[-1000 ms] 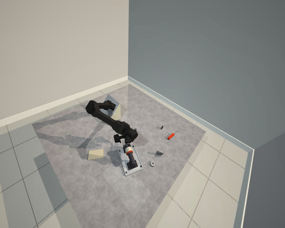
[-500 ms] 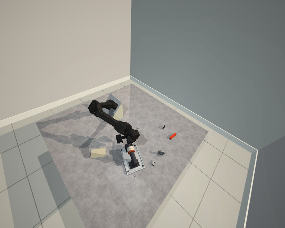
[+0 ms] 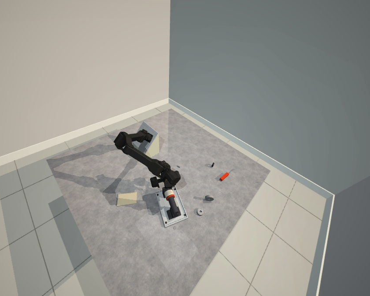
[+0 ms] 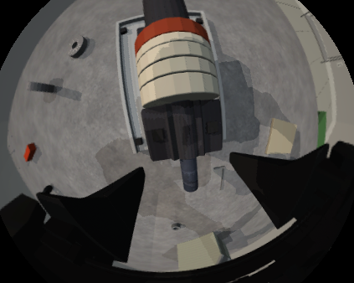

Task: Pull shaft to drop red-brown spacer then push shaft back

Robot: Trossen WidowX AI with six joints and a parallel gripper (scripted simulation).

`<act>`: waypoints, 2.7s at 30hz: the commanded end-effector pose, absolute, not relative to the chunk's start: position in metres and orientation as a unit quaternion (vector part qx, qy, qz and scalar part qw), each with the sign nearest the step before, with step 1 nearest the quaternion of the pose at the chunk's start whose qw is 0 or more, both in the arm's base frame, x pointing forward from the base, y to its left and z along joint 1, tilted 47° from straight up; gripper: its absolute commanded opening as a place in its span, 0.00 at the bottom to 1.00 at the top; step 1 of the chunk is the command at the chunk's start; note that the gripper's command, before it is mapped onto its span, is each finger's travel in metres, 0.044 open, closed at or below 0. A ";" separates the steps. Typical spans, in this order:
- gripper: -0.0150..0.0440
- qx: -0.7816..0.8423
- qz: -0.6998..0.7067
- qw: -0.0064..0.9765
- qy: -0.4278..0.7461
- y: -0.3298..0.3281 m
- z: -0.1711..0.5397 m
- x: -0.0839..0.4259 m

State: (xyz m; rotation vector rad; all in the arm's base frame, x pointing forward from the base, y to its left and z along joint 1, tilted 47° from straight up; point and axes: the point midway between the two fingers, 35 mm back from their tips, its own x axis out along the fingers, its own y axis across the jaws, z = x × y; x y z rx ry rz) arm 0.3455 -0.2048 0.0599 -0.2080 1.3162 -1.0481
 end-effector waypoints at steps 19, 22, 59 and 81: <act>1.00 -0.094 -0.462 0.660 0.586 -0.209 0.054 0.343; 1.00 -0.094 -0.462 0.660 0.586 -0.209 0.054 0.343; 1.00 -0.094 -0.462 0.660 0.585 -0.222 0.042 0.341; 0.73 -0.094 -0.464 0.659 0.584 -0.222 0.042 0.341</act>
